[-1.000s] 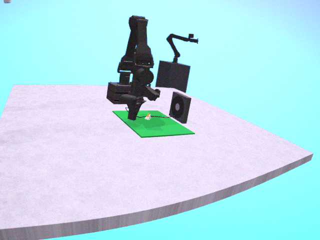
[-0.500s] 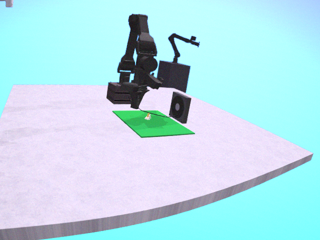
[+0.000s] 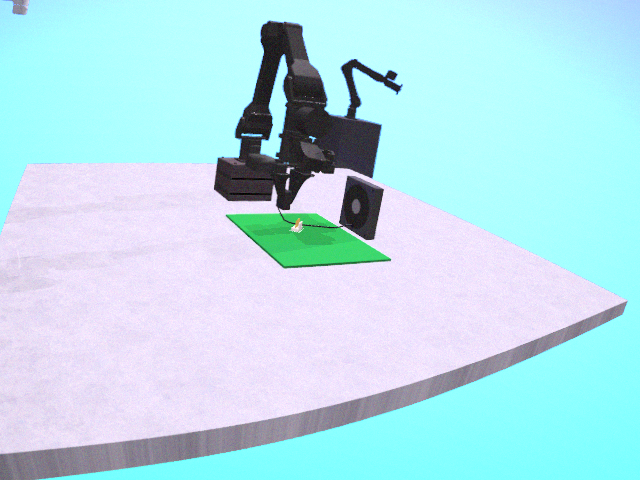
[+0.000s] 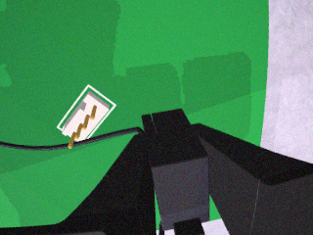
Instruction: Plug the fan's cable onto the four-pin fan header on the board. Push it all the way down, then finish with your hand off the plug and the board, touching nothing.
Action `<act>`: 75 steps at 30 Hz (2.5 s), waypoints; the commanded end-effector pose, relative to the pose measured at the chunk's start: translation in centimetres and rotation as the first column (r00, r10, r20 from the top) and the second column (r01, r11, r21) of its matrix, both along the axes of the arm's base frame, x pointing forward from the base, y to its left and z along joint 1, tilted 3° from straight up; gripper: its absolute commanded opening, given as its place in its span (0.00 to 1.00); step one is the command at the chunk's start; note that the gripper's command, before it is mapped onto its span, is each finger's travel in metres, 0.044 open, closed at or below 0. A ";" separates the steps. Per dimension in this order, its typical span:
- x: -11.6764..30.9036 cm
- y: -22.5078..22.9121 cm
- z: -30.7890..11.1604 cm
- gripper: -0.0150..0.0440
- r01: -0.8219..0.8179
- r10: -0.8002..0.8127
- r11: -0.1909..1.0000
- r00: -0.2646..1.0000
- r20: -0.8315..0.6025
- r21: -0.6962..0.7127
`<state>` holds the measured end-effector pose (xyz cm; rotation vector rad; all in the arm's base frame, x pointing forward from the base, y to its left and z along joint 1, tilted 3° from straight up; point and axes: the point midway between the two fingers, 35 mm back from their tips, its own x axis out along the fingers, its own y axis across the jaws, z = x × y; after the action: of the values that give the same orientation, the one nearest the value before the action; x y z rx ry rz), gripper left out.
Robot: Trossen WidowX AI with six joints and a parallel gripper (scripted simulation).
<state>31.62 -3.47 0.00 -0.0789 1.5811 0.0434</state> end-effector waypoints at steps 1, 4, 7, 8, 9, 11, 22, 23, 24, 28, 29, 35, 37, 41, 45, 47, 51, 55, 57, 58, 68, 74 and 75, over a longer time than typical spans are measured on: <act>-0.3 0.6 -0.1 0.25 0.116 -0.116 0.993 0.993 0.000 -0.002; -0.4 1.1 -0.1 0.25 0.217 -0.217 0.976 0.976 0.002 -0.003; -0.5 1.7 -0.2 0.25 0.317 -0.317 0.949 0.949 0.005 -0.003; -0.5 1.9 -0.2 0.25 0.349 -0.349 0.937 0.937 0.006 -0.003; -0.6 2.0 -0.2 0.25 0.381 -0.381 0.925 0.925 0.006 -0.003; -0.7 2.4 -0.2 0.25 0.444 -0.444 0.896 0.896 0.008 -0.003; -1.2 4.2 -0.3 0.25 0.727 -0.727 0.686 0.686 0.016 -0.002; -1.2 4.2 -0.3 0.25 0.737 -0.737 0.676 0.676 0.016 -0.002; -1.3 4.3 -0.4 0.25 0.748 -0.748 0.663 0.663 0.017 -0.002; -1.3 4.4 -0.4 0.25 0.754 -0.754 0.657 0.657 0.017 -0.002; -1.3 4.4 -0.4 0.25 0.754 -0.754 0.657 0.657 0.017 -0.002; -1.0 4.1 -0.2 0.25 0.756 -0.755 0.655 0.655 0.017 -0.002; -0.8 4.0 -0.1 0.25 0.756 -0.756 0.654 0.654 0.017 -0.002; -0.8 4.0 -0.1 0.25 0.756 -0.756 0.654 0.654 0.017 -0.002; -0.7 3.9 -0.1 0.25 0.753 -0.753 0.658 0.658 0.017 -0.002; -0.7 3.9 -0.1 0.25 0.753 -0.753 0.658 0.658 0.017 -0.002; -0.7 3.9 -0.1 0.25 0.753 -0.753 0.658 0.658 0.017 -0.002; -0.7 3.8 -2.1 0.25 0.752 -0.752 0.659 0.659 0.017 -0.002; -0.7 3.8 -2.3 0.25 0.752 -0.752 0.659 0.659 0.017 -0.002; -0.7 3.8 -2.3 0.25 0.752 -0.752 0.659 0.659 0.017 -0.002; -0.7 3.8 -2.4 0.25 0.752 -0.752 0.659 0.659 0.017 -0.002; -0.7 3.8 -2.5 0.25 0.752 -0.752 0.659 0.659 0.017 -0.002; -0.7 3.8 -2.5 0.25 0.752 -0.752 0.659 0.659 0.017 -0.002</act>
<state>30.92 0.28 -2.42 0.5854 1.4877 -0.6298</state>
